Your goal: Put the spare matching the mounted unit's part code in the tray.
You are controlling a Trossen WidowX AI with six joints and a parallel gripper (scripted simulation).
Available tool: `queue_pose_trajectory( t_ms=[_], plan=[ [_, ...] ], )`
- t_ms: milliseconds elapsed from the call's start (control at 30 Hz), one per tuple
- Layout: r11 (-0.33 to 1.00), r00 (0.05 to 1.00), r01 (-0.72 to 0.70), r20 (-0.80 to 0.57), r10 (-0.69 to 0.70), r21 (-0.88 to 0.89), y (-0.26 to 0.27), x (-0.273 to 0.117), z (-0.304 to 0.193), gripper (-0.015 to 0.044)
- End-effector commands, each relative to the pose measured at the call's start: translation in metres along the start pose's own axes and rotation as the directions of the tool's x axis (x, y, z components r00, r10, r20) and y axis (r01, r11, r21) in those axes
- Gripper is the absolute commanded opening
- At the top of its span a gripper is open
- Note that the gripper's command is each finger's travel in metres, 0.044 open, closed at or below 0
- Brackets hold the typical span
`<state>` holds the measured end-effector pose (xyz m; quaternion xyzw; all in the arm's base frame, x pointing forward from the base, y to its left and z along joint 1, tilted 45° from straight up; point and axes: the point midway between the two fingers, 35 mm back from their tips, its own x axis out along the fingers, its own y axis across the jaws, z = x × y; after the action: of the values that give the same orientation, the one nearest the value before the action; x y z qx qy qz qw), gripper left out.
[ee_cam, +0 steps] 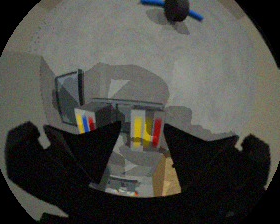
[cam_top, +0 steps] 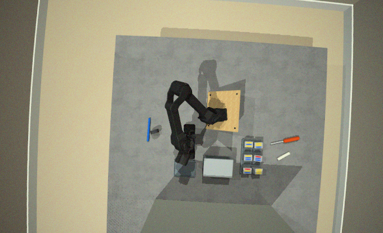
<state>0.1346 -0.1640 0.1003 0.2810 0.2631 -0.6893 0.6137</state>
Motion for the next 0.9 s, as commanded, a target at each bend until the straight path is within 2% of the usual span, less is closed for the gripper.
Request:
queue_pose_trajectory(
  t_ms=[0,333,533,733,867],
  plan=[
    [1.0,1.0,-0.001,0.002,0.001,-0.002,-0.0015,0.0075,0.0004,0.03],
    [1.0,1.0,-0.001,0.007,0.001,-0.002,-0.0026,0.0128,0.0014,0.03],
    [1.0,1.0,0.002,0.008,-0.002,-0.001,-0.0023,0.0116,0.0016,0.0142],
    [1.0,1.0,0.002,0.008,-0.002,-0.001,-0.0023,0.0116,0.0016,0.0103],
    [1.0,1.0,0.002,0.008,-0.002,-0.001,-0.0023,0.0116,0.0016,0.0]
  ],
)
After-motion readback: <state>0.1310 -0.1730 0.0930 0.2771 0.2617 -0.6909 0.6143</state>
